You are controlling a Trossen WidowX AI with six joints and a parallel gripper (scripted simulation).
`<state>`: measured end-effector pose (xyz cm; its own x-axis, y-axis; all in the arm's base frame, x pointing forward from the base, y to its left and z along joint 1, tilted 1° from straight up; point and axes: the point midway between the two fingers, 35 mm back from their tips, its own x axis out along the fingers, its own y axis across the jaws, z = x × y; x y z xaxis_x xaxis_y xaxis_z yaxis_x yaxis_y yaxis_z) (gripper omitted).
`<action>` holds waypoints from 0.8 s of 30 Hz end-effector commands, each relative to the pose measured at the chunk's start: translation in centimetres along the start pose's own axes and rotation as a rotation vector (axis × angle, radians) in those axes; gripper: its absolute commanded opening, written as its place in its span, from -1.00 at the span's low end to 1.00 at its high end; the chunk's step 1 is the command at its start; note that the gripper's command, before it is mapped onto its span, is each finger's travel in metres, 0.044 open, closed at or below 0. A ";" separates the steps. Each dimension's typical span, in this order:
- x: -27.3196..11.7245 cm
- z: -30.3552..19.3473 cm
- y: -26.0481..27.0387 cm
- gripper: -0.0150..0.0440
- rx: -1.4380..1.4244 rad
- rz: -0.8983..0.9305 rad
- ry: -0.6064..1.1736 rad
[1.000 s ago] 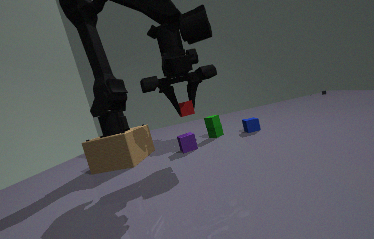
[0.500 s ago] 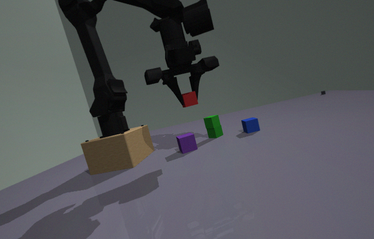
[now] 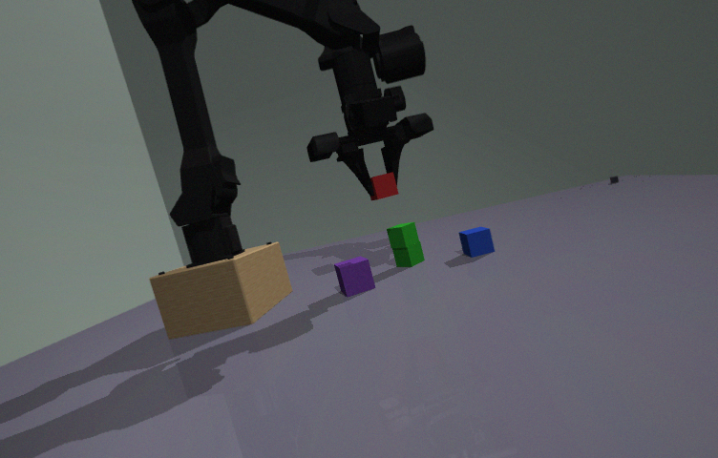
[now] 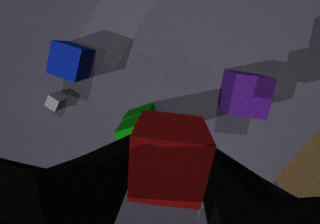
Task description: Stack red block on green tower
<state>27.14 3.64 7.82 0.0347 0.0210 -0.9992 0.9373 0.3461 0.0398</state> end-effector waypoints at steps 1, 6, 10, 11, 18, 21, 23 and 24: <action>0.1 -1.4 1.2 -0.49 -0.001 0.004 0.002; 0.1 -3.3 2.4 -0.49 0.001 0.003 0.003; 0.2 -3.8 2.6 -0.49 0.003 0.001 0.002; 0.5 -3.8 2.7 -0.49 0.003 0.001 0.002; 2.4 -3.8 2.6 -0.49 0.003 0.001 0.002; 3.2 -3.7 2.7 -0.49 0.003 0.001 0.002; 4.1 -3.7 2.7 -0.49 0.003 0.001 0.002; 4.6 -3.7 2.7 -0.49 0.003 0.001 0.002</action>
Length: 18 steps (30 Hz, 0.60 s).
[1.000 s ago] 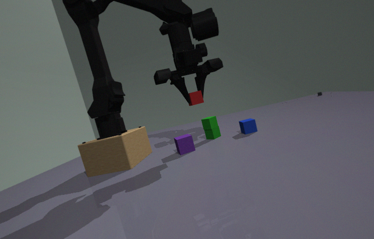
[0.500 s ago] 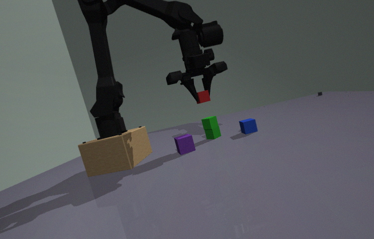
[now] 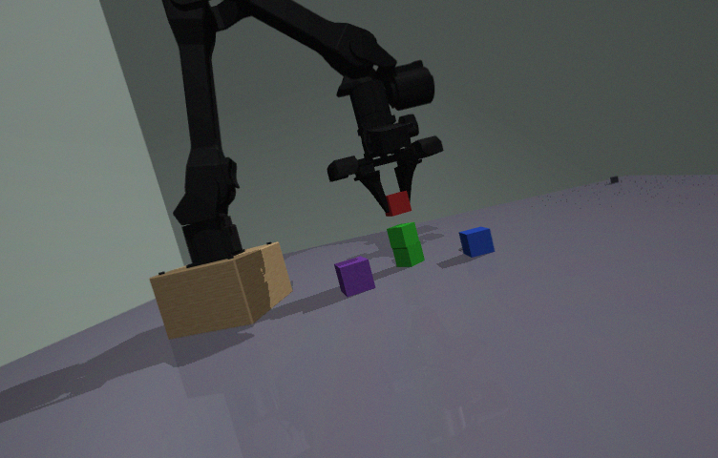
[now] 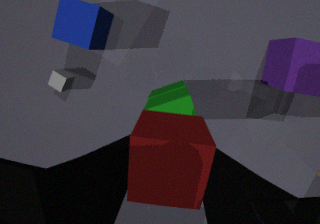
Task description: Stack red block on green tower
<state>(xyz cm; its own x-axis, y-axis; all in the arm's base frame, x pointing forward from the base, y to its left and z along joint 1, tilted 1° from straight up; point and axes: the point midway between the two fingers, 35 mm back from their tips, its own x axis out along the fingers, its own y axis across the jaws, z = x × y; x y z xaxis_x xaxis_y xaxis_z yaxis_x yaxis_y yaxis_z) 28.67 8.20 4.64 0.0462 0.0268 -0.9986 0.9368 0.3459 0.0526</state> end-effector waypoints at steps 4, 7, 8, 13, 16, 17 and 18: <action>1.9 0.0 -0.3 -0.49 0.003 -0.012 0.000; 1.9 0.0 -0.3 -0.49 0.003 -0.012 0.000; 1.9 0.0 -0.3 -0.49 0.003 -0.012 0.000; 2.0 0.0 -0.3 -0.49 0.003 -0.012 0.000; 2.0 0.0 -0.3 -0.49 0.003 -0.012 0.000; 2.0 0.0 -0.3 -0.49 0.003 -0.012 0.000; 2.0 0.0 -0.3 -0.49 0.003 -0.012 0.000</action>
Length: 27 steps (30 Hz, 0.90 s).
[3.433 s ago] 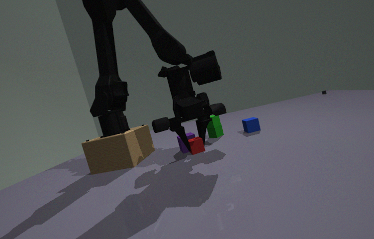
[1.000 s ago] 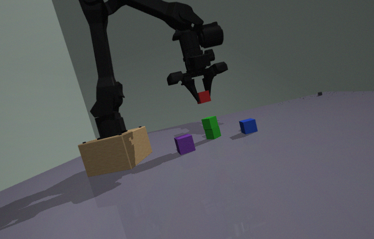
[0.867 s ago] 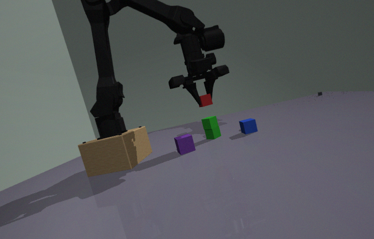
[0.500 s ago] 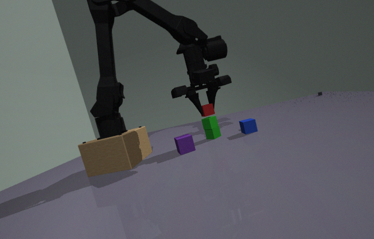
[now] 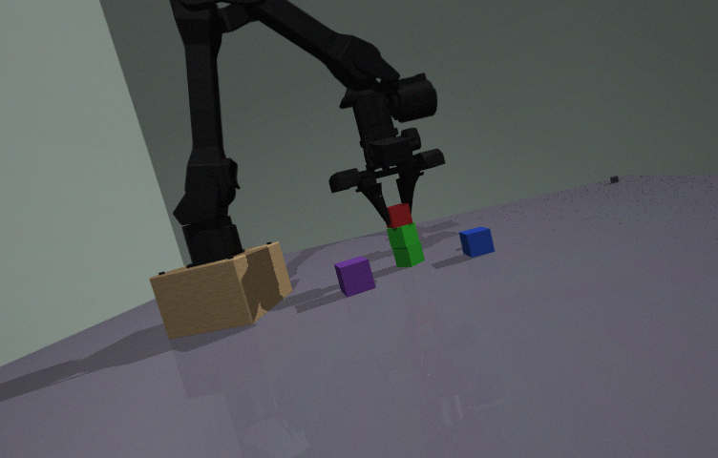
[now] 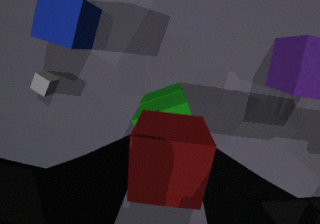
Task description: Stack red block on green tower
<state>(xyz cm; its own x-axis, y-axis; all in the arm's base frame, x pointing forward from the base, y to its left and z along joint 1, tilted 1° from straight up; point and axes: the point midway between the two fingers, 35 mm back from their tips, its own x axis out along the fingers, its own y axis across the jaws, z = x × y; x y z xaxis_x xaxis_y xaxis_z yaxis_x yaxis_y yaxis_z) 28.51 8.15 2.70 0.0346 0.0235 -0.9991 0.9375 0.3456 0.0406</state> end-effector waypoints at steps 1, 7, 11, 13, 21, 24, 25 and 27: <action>0.1 0.0 0.0 -0.49 0.002 0.000 -0.001; 0.1 0.0 0.0 -0.49 0.002 0.000 -0.001; 0.1 0.0 0.0 -0.49 0.002 0.000 -0.001; -0.2 0.0 0.0 -0.49 0.002 0.000 -0.001; 0.0 0.0 0.0 0.13 0.000 -0.003 0.000; 0.0 0.0 0.0 0.40 0.000 -0.003 0.000; 0.0 0.0 0.0 0.49 0.000 -0.003 0.000; 0.0 0.0 0.0 0.67 0.000 -0.003 0.000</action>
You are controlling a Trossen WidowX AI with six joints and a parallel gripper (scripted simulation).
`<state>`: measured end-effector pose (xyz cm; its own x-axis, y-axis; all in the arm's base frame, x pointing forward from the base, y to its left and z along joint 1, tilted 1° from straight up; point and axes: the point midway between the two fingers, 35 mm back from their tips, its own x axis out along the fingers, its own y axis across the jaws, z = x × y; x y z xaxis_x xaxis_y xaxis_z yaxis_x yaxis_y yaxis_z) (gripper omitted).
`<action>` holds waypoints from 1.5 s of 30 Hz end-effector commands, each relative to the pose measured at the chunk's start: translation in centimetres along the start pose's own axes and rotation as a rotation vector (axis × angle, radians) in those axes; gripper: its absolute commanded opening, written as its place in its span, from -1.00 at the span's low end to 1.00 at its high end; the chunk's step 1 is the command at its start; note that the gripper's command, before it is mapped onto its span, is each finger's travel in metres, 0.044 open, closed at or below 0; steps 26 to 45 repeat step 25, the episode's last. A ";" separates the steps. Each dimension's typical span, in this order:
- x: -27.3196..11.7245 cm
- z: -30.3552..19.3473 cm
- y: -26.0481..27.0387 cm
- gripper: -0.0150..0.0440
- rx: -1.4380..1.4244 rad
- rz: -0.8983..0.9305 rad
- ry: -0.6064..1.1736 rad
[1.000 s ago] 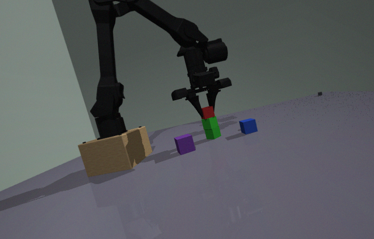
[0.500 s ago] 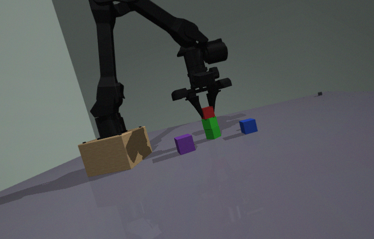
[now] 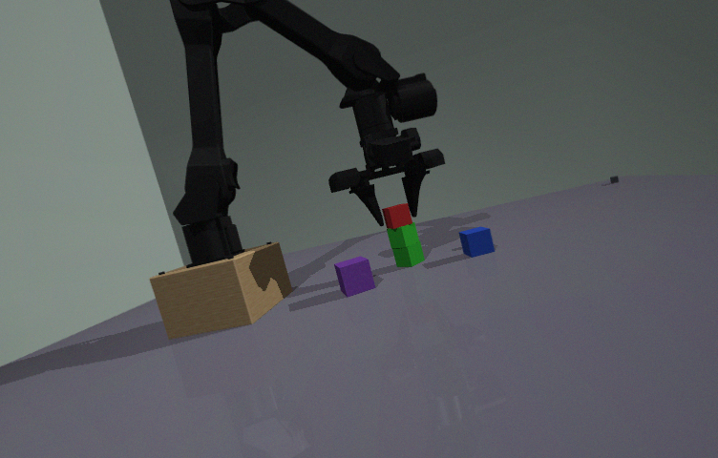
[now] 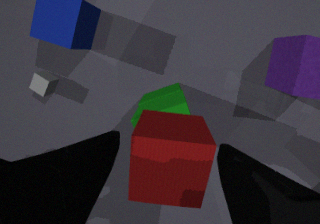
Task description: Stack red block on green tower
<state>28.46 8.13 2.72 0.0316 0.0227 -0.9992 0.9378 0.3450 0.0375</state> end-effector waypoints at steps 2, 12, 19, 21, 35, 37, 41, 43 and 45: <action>0.0 0.0 0.0 0.84 0.000 0.000 0.000; 0.0 0.0 0.0 1.00 0.000 0.000 0.000; 0.0 0.0 0.0 1.00 0.000 0.000 0.000; 0.0 0.0 0.0 1.00 0.000 0.000 0.000; 0.0 0.0 0.0 1.00 0.000 0.000 0.000; 0.0 0.0 0.0 1.00 0.000 0.000 0.000; 0.0 0.0 0.0 1.00 0.000 0.000 0.000; 0.0 0.0 0.0 1.00 0.000 0.000 0.000; 0.0 0.0 0.0 1.00 0.000 0.000 0.000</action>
